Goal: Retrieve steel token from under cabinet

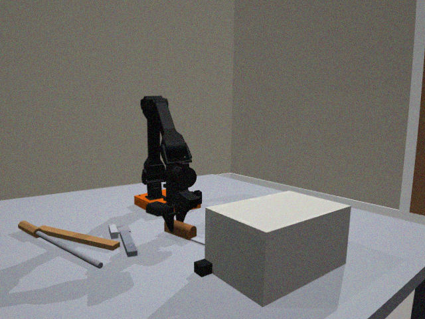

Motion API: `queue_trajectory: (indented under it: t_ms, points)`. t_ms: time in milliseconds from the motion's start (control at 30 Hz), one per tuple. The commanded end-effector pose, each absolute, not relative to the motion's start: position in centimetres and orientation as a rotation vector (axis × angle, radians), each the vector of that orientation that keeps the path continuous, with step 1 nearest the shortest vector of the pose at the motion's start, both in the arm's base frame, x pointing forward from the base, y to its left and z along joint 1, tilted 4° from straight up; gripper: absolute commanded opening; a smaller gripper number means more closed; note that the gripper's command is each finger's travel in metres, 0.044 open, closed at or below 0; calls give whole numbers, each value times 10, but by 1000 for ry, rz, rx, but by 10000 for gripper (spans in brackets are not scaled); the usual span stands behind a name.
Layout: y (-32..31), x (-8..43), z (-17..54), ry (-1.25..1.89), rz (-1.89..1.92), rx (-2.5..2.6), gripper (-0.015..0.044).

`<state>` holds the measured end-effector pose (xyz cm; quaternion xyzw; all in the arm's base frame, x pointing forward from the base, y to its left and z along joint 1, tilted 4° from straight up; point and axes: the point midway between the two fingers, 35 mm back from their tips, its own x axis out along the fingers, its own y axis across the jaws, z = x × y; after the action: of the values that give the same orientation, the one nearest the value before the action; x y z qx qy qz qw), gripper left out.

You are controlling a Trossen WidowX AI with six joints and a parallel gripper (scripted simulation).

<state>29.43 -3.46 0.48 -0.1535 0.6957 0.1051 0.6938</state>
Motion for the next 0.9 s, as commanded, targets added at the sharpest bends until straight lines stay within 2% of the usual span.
queue_trajectory:
  t_ms: [0, 867]
  points:
    - [-38, 287, 4, 1558, 235, -344, 0]
    - [-52, 254, 5, 1561, 235, -345, 0]
